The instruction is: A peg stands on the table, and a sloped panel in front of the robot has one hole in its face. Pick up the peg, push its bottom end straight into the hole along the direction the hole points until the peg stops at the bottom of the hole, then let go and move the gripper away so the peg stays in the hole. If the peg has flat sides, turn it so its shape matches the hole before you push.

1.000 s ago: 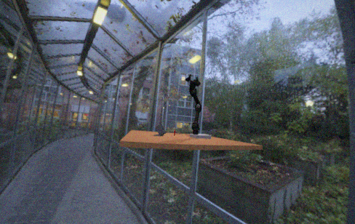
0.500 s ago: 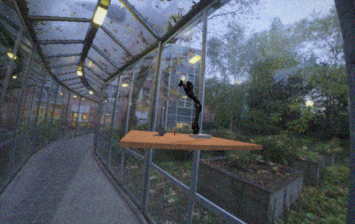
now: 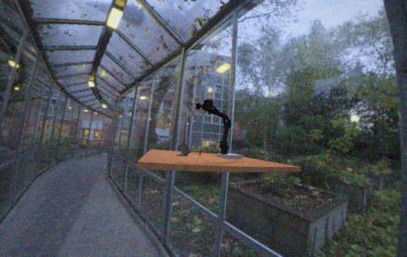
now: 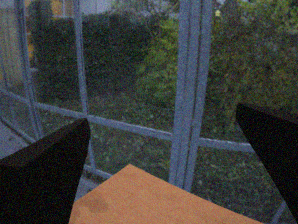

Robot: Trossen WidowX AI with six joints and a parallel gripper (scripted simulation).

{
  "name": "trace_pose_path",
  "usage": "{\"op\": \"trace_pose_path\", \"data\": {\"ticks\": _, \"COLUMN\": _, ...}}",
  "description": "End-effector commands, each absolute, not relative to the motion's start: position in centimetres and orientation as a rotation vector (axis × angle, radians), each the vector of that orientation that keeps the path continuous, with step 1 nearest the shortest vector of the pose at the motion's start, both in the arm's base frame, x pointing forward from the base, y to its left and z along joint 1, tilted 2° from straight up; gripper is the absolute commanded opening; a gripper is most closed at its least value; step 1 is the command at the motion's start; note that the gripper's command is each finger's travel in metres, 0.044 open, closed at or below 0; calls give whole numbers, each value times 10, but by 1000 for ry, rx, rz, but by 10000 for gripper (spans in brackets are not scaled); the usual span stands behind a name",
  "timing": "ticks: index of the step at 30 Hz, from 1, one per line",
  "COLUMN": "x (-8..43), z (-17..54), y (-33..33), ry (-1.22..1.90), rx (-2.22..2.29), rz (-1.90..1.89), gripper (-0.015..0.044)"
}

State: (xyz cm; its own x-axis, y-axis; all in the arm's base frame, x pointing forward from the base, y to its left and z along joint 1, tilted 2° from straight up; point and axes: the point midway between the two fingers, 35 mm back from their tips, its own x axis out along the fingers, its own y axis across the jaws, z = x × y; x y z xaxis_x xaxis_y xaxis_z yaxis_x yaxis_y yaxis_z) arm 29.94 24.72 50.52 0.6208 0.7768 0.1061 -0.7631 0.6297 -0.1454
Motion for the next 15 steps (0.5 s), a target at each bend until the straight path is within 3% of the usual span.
{"op": "trace_pose_path", "data": {"ticks": 1, "x": 323, "z": 474, "y": 235, "ry": -45, "rx": -85, "rz": 820, "gripper": 440}}
{"op": "trace_pose_path", "data": {"ticks": 15, "x": 377, "z": 369, "y": 171, "ry": 340, "rx": -54, "rz": 578, "gripper": 440}}
